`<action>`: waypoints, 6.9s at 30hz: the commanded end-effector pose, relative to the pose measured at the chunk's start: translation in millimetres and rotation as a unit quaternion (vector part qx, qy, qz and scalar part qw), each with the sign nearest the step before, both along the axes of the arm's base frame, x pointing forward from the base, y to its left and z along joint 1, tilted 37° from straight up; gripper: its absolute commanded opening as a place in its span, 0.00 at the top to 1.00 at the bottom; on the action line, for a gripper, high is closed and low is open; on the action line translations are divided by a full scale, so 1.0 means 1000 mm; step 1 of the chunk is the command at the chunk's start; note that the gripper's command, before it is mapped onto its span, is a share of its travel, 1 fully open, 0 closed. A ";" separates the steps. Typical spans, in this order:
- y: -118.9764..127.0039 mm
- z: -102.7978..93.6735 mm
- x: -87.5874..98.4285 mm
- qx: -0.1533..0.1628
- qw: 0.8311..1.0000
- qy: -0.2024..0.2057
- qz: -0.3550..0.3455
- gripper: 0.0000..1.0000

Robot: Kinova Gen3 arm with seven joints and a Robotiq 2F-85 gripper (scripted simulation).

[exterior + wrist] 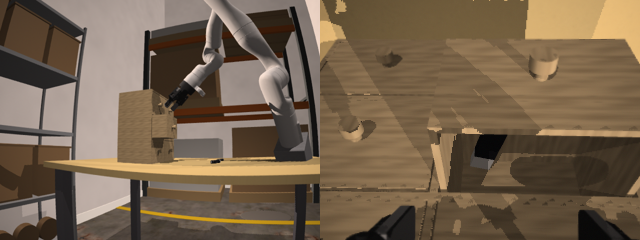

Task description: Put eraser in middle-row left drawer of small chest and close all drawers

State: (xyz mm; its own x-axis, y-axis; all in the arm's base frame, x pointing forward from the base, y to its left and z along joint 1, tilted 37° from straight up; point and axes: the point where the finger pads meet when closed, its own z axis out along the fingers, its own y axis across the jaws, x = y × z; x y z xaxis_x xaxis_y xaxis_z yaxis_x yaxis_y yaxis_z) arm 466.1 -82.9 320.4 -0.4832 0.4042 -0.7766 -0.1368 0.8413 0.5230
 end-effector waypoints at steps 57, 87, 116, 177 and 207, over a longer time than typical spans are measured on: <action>-0.001 -0.036 -0.144 -0.003 1.000 0.006 0.005 0.00; -0.004 -0.032 -0.145 -0.009 0.999 0.046 0.029 0.00; -0.011 -0.022 -0.149 -0.026 0.983 0.154 0.096 0.00; -0.023 -0.004 -0.155 -0.052 0.924 0.322 0.199 0.00; -0.023 -0.004 -0.159 -0.052 0.924 0.322 0.199 0.00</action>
State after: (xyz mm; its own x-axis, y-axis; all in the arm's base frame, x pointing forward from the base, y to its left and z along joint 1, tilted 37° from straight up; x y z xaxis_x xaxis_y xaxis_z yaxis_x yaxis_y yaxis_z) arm 310.4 -105.1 315.8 -0.9534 0.0322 -0.3000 -0.1364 0.8408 0.5239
